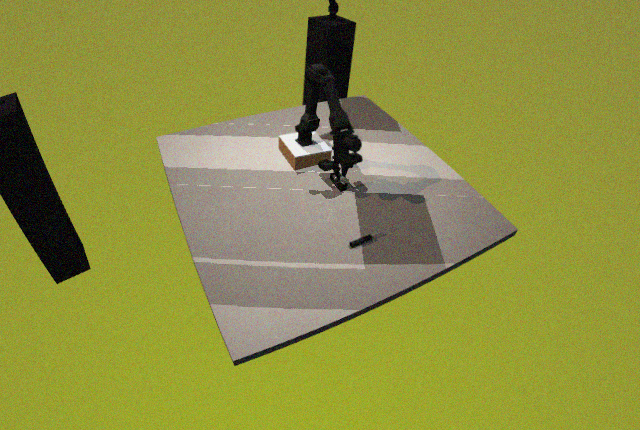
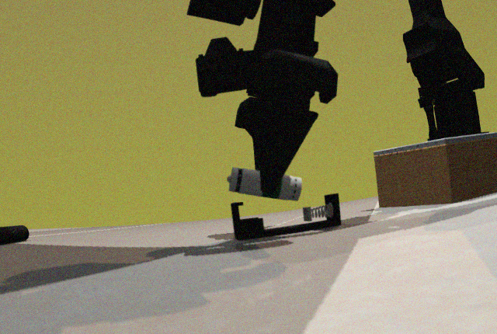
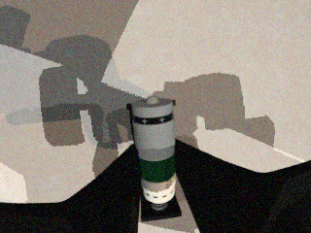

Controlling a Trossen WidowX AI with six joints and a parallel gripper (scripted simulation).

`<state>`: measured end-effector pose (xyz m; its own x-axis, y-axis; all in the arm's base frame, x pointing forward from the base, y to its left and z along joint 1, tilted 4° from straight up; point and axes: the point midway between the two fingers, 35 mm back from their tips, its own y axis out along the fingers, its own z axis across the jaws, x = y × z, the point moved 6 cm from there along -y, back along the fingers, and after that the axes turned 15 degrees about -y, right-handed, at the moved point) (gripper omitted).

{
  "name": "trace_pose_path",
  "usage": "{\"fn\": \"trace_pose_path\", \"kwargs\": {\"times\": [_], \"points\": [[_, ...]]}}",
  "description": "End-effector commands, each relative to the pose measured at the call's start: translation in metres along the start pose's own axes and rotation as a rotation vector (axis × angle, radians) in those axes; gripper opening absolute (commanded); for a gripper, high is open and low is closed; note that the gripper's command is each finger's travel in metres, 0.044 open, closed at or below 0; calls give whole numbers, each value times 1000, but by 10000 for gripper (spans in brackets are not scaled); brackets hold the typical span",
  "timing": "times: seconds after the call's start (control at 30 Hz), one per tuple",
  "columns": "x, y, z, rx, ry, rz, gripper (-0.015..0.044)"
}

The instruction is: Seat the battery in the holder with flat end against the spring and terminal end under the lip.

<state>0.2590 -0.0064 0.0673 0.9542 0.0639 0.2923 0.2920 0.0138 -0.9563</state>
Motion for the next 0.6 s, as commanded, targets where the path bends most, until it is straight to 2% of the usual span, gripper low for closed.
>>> {"fn": "trace_pose_path", "kwargs": {"times": [0.0,0.57], "points": [[-2,2,0,-9,4,-19,72],[-13,10,4,-39,2,-123,72]]}}
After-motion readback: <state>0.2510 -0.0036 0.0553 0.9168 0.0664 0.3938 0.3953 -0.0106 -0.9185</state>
